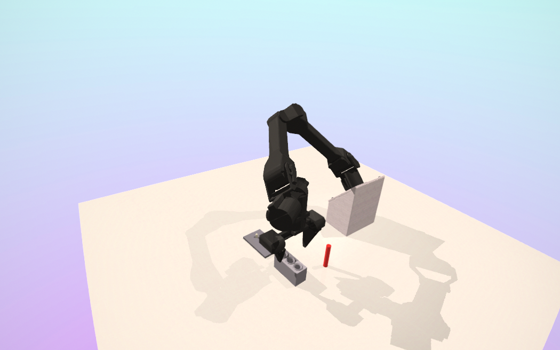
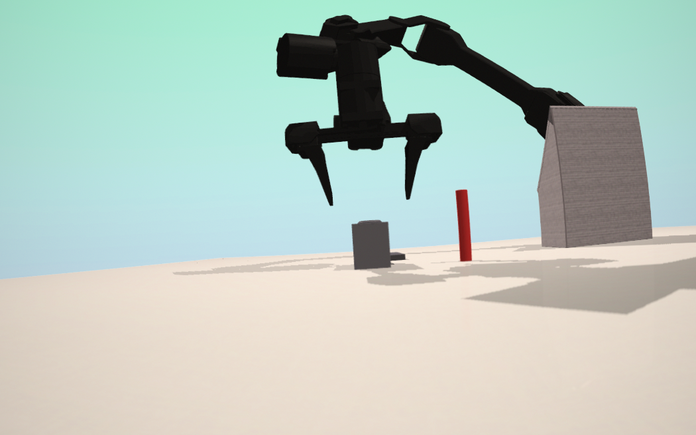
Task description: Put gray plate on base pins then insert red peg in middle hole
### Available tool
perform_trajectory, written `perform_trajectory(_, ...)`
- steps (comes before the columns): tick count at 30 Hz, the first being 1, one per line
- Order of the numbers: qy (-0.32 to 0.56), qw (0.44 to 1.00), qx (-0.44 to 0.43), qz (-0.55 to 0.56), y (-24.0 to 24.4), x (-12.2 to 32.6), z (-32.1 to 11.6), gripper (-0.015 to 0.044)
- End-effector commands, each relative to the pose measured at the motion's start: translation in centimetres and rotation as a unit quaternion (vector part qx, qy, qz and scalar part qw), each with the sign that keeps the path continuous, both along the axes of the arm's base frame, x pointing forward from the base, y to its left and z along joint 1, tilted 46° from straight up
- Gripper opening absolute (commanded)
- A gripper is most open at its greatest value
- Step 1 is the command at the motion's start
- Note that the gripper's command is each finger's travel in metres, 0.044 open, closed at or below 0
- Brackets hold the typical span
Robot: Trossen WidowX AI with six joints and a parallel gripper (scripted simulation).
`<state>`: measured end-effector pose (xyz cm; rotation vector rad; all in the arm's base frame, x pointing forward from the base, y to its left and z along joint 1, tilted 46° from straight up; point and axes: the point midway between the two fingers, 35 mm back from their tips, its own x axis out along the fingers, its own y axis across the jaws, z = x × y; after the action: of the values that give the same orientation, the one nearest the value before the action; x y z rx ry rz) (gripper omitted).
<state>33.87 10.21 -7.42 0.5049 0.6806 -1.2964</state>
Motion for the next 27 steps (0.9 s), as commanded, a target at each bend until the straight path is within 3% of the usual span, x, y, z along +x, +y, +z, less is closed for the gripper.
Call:
perform_trajectory(1,-0.005,1.000,0.000,0.006,-0.8,0.3,-0.6,0.0440)
perform_trajectory(27,-0.005,1.000,0.000,0.006,-3.4,0.9,-3.3,0.0440)
